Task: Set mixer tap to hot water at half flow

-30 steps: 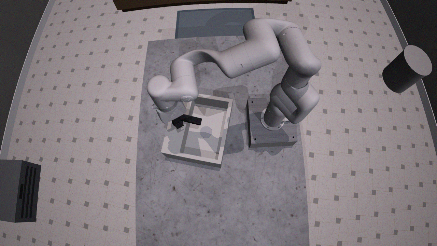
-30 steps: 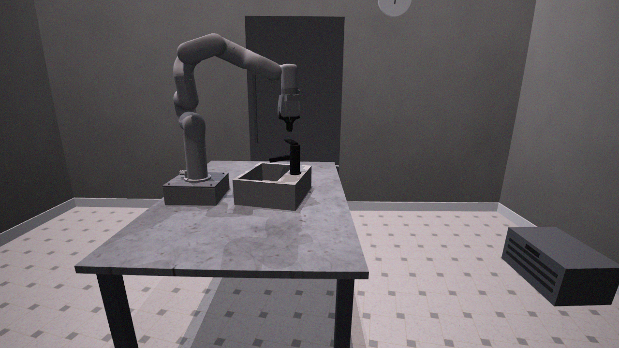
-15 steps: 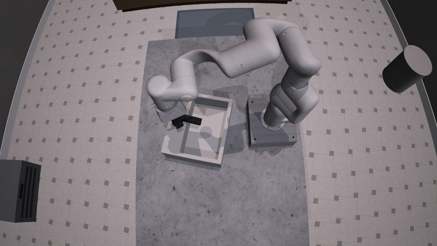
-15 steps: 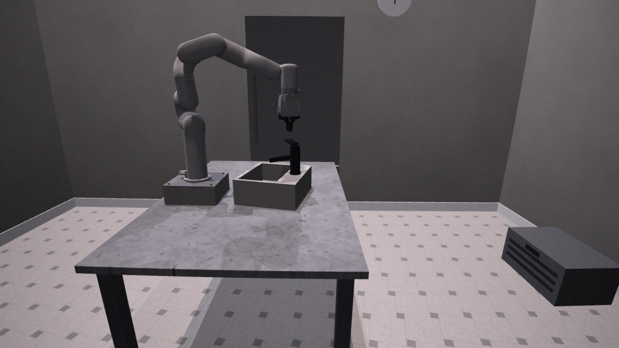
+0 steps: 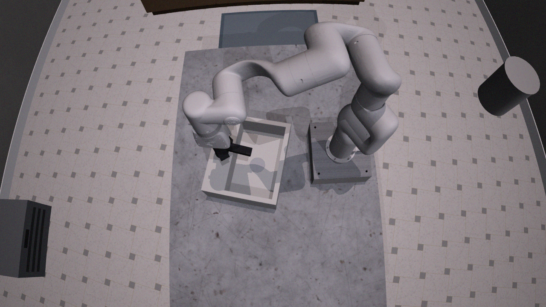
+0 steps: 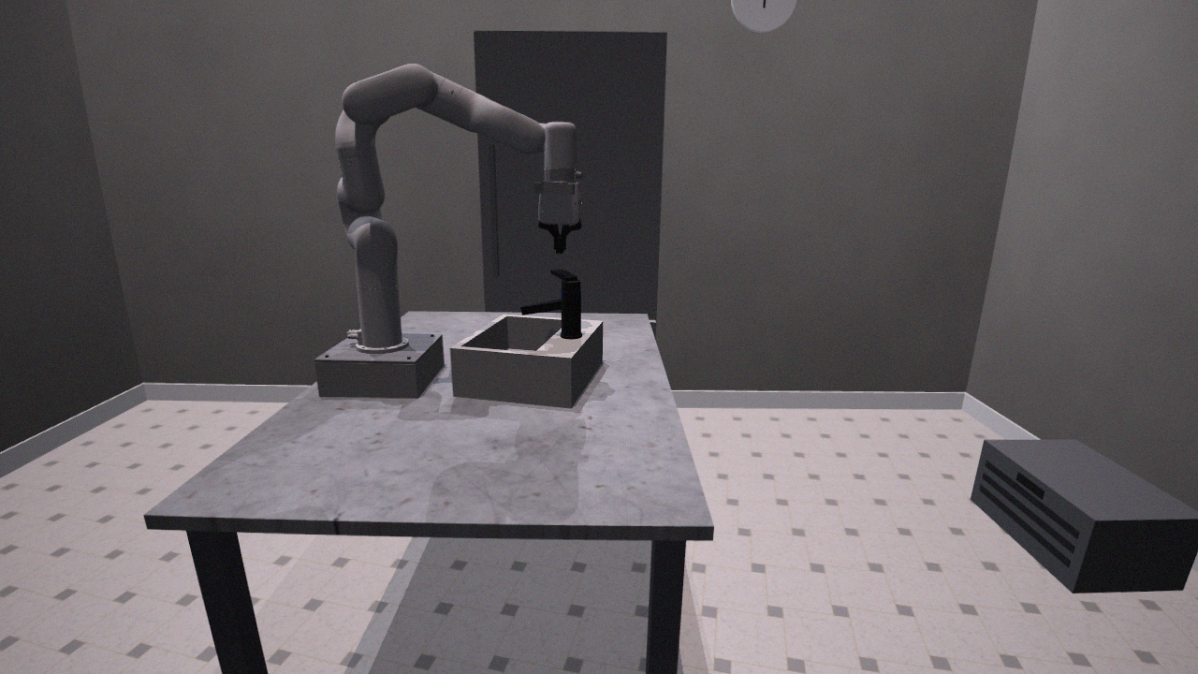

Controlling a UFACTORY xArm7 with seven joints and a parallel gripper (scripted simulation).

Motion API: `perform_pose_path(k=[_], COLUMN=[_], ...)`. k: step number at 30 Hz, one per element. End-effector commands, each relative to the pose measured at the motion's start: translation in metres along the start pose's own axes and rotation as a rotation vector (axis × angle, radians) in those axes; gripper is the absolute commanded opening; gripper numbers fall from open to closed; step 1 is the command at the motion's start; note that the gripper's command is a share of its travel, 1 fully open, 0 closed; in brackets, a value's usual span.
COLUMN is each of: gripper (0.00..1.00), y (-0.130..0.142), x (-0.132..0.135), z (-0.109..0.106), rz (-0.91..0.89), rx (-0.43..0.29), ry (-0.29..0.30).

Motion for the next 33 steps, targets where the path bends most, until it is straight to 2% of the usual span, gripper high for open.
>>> perform_pose_path(k=[1, 2, 3, 17, 19, 20, 33], gripper=[0.00, 0.00, 0.00, 0.00, 0.00, 0.00, 0.00], y=[0.001, 0.001, 0.001, 0.000, 0.000, 0.000, 0.000], x=[-0.001, -0.001, -0.001, 0.000, 0.000, 0.000, 0.000], z=[-0.004, -0.004, -0.004, -0.012, -0.012, -0.012, -0.017], rz=[0.229, 0.229, 0.376, 1.035, 1.035, 1.182, 1.791], rx=[0.010, 0.010, 0.011, -0.013, -0.013, -0.015, -0.025], ry=[-0.014, -0.014, -0.016, -0.002, -0.002, -0.001, 0.015])
Point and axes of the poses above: the point where the finger pads meet when closed, its own z axis out along the fingers, its own x axis across the jaws, y = z × x, the point moved 1 cm from there along -z, back along the fingers, and after that the axes turned 2 degrees about z, right-handed, at the moved point
